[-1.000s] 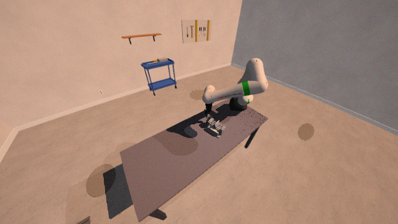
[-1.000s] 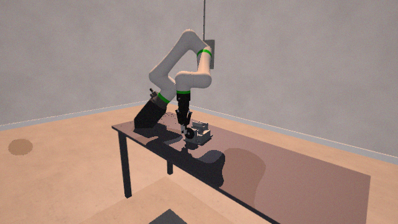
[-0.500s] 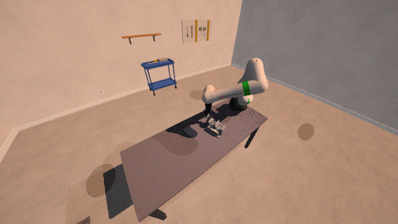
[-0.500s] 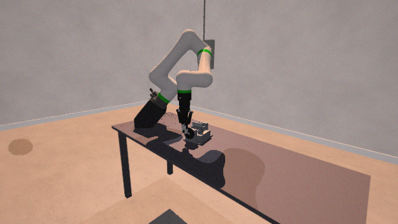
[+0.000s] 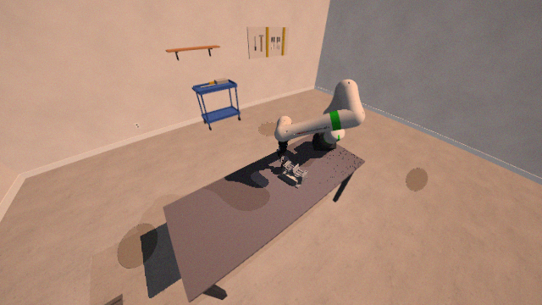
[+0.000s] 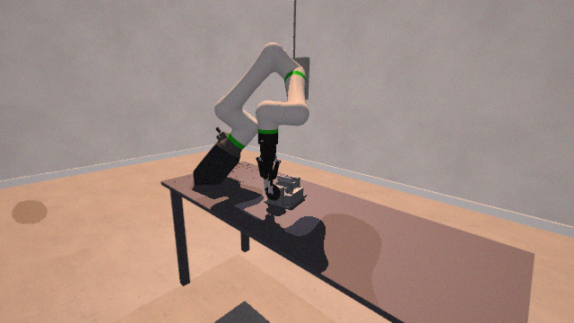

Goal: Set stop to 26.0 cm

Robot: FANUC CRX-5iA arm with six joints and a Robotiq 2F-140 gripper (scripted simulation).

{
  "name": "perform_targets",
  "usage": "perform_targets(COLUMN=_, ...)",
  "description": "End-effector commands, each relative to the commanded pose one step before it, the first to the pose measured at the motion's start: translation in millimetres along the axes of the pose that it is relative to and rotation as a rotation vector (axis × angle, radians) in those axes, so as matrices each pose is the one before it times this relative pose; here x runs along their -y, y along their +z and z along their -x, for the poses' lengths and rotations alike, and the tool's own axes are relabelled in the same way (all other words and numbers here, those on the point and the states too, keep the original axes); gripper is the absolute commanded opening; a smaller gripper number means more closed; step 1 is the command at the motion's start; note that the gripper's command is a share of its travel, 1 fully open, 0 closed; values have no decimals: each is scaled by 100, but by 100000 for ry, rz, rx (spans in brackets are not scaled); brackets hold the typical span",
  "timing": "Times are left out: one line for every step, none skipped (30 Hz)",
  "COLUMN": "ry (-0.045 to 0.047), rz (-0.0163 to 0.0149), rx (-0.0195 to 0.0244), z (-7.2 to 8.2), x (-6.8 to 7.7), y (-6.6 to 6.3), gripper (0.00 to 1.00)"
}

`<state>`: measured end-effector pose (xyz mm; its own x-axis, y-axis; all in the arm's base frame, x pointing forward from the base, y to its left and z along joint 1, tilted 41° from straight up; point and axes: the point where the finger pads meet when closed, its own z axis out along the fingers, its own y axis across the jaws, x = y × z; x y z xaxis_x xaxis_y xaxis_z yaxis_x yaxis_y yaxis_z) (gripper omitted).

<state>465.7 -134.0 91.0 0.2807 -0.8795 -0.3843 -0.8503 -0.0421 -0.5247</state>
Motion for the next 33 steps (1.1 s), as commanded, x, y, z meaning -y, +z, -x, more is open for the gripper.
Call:
perform_targets(ry=15, rz=-72, rx=-37, z=-16, x=387, y=-25, gripper=4)
perform_targets(ry=0, rz=0, rx=0, z=-1, x=121, y=17, gripper=4)
perform_targets(ry=0, rz=0, rx=0, z=0, x=124, y=18, gripper=4)
perform_targets(ry=0, rz=0, rx=0, z=0, x=126, y=19, gripper=4)
perform_targets(ry=0, rz=0, rx=0, z=1, x=128, y=19, gripper=4)
perform_targets(ry=0, rz=0, rx=0, z=0, x=130, y=38, gripper=4)
perform_targets(ry=0, rz=0, rx=0, z=0, x=132, y=44, gripper=4)
perform_targets(ry=0, rz=0, rx=0, z=0, x=135, y=45, gripper=4)
perform_targets(ry=0, rz=0, rx=0, z=0, x=0, y=0, gripper=4)
perform_targets(ry=0, rz=0, rx=0, z=0, x=0, y=0, gripper=4)
perform_targets(ry=0, rz=0, rx=0, z=1, x=137, y=46, gripper=4)
perform_targets(ry=0, rz=0, rx=0, z=-1, x=120, y=64, gripper=4)
perform_targets(ry=0, rz=0, rx=0, z=0, x=121, y=66, gripper=4)
perform_targets(ry=0, rz=0, rx=0, z=0, x=123, y=67, gripper=4)
perform_targets(ry=0, rz=0, rx=0, z=0, x=122, y=71, gripper=4)
perform_targets(ry=0, rz=0, rx=0, z=-1, x=108, y=86, gripper=4)
perform_targets(ry=0, rz=0, rx=0, z=0, x=110, y=87, gripper=4)
perform_targets(ry=0, rz=0, rx=0, z=0, x=111, y=89, gripper=4)
perform_targets(ry=0, rz=0, rx=0, z=0, x=106, y=96, gripper=4)
perform_targets(ry=0, rz=0, rx=0, z=0, x=96, y=108, gripper=4)
perform_targets(ry=0, rz=0, rx=0, z=0, x=97, y=110, gripper=4)
perform_targets(ry=0, rz=0, rx=0, z=0, x=98, y=112, gripper=4)
perform_targets(ry=0, rz=0, rx=0, z=0, x=85, y=126, gripper=4)
perform_targets(ry=0, rz=0, rx=0, z=0, x=81, y=132, gripper=4)
perform_targets(ry=0, rz=0, rx=0, z=0, x=82, y=134, gripper=4)
perform_targets(ry=0, rz=0, rx=0, z=0, x=0, y=0, gripper=4)
perform_targets(ry=0, rz=0, rx=0, z=0, x=0, y=0, gripper=4)
perform_targets(ry=0, rz=0, rx=0, z=0, x=76, y=142, gripper=4)
perform_targets(ry=0, rz=0, rx=0, z=0, x=62, y=157, gripper=4)
perform_targets(ry=0, rz=0, rx=0, z=0, x=62, y=159, gripper=4)
perform_targets(ry=0, rz=0, rx=0, z=0, x=58, y=165, gripper=4)
perform_targets(ry=0, rz=0, rx=0, z=0, x=38, y=185, gripper=4)
perform_targets(ry=0, rz=0, rx=0, z=0, x=38, y=187, gripper=4)
